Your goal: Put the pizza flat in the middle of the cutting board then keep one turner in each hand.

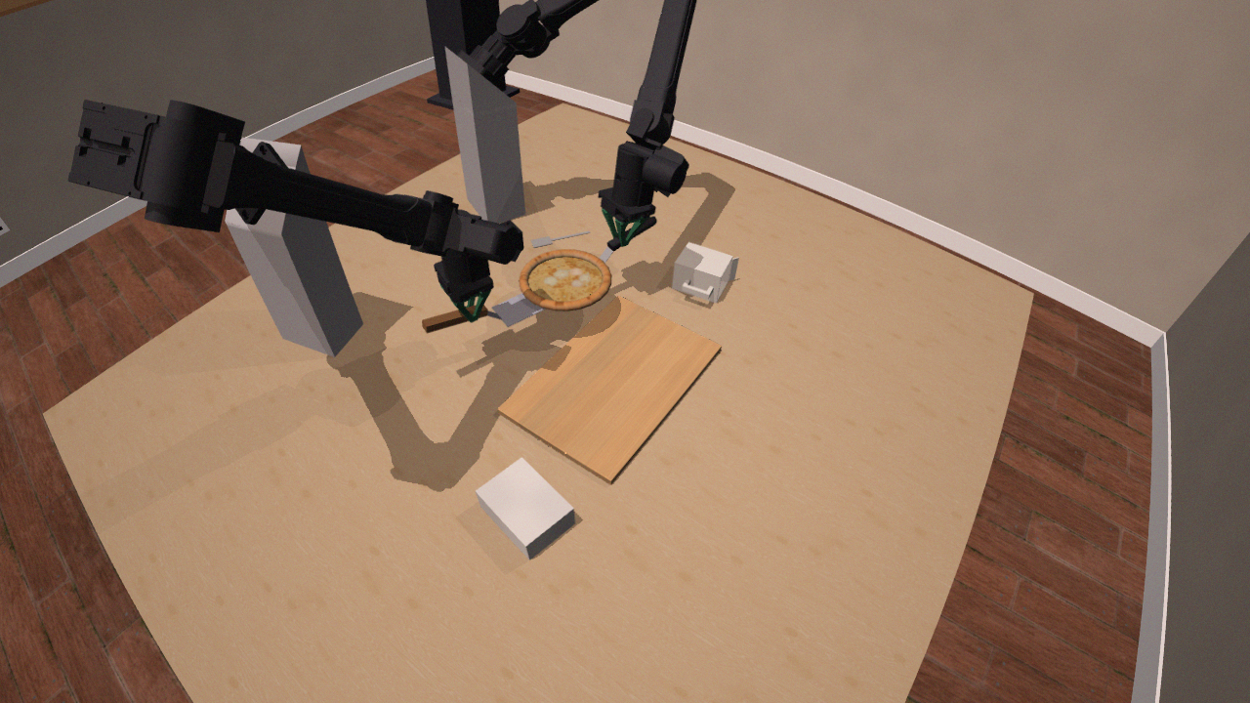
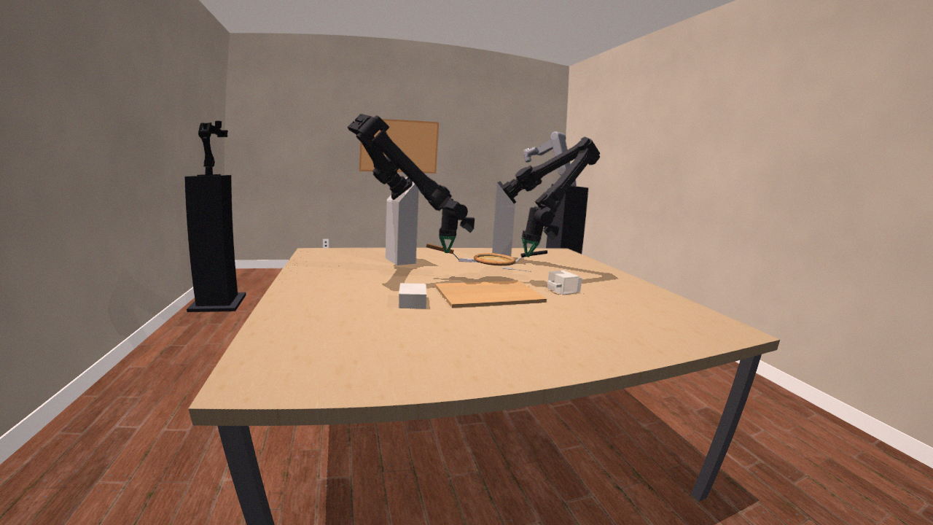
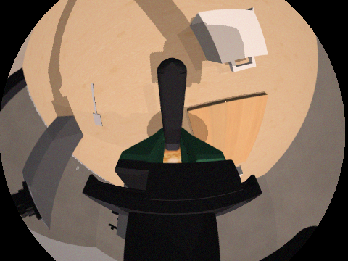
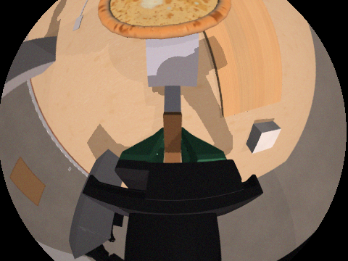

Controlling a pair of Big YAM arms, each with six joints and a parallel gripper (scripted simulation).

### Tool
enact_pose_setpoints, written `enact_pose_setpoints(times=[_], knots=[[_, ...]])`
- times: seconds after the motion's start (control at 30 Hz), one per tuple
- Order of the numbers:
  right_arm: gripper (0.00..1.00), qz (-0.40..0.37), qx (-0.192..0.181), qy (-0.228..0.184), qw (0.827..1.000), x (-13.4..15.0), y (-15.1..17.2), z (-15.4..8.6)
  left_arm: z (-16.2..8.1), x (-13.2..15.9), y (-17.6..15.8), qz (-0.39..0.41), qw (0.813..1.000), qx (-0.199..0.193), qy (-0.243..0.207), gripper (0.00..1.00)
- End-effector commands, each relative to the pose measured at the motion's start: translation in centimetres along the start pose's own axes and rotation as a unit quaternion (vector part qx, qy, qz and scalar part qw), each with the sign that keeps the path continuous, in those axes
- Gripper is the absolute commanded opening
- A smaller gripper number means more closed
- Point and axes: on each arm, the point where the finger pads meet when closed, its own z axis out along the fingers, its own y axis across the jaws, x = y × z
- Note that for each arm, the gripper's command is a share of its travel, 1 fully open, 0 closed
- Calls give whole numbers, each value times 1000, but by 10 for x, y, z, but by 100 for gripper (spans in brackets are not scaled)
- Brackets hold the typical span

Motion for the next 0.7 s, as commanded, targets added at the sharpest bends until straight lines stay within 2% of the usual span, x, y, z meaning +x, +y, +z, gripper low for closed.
enact_pose_setpoints(times=[0.0,0.03,0.1,0.43,0.6,0.63,0.67], knots=[[6,9,5,-5,1000,1,-16,-4,-10,11,-10,9,1000,9,4,6],[6,-6,3,-4,1000,2,-8,-1,-9,12,-14,10,1000,5,2,6],[6,-5,2,-4,1000,4,-25,-3,-9,13,-23,10,1000,5,2,6],[6,-2,4,-5,1000,5,-64,-4,-12,14,-62,9,1000,11,7,6],[6,-9,4,-5,1000,5,-55,-3,-10,20,-61,11,1000,8,8,6],[6,-3,4,-5,1000,7,-74,-4,-11,17,-71,9,1000,10,8,6],[6,-2,4,-5,1000,8,-78,-4,-11,18,-76,8,1000,11,8,6]])
